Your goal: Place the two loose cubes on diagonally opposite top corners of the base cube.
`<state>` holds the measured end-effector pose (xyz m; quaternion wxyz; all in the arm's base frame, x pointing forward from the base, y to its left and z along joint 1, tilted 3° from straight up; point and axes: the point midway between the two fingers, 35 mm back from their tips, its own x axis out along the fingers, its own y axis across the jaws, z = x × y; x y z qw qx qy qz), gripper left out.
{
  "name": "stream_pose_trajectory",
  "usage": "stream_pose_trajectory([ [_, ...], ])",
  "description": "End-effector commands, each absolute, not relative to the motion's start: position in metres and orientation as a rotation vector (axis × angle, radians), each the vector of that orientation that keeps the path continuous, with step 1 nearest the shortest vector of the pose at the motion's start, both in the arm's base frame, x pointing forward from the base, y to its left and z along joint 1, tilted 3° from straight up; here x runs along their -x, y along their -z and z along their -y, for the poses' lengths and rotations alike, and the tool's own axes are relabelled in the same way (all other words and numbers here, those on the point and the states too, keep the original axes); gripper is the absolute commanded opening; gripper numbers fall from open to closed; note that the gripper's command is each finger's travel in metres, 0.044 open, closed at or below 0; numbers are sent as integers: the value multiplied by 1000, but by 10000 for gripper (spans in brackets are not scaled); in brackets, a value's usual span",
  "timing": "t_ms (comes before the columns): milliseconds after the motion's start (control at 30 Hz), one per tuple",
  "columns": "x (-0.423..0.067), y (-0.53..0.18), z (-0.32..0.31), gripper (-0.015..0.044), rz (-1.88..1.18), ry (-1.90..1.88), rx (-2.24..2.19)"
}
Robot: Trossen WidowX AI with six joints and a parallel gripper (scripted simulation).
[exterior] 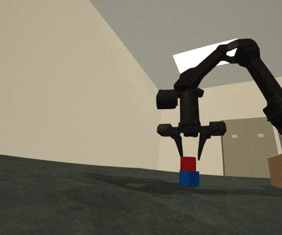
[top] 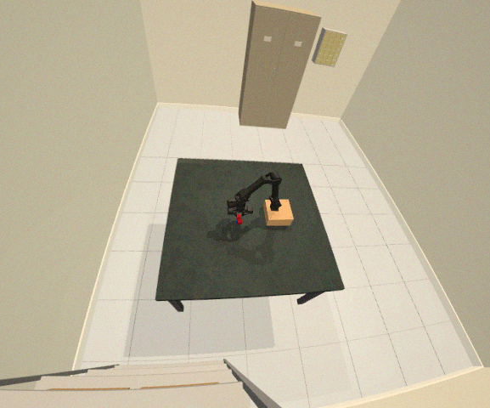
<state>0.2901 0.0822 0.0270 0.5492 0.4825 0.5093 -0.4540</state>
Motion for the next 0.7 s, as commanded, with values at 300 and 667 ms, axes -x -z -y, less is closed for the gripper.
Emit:
stream_pose_trajectory([
  [300, -290, -50, -83, 205, -1203, 1071, -1145],
  [667, -289, -67, -83, 205, -1203, 1071, -1146],
])
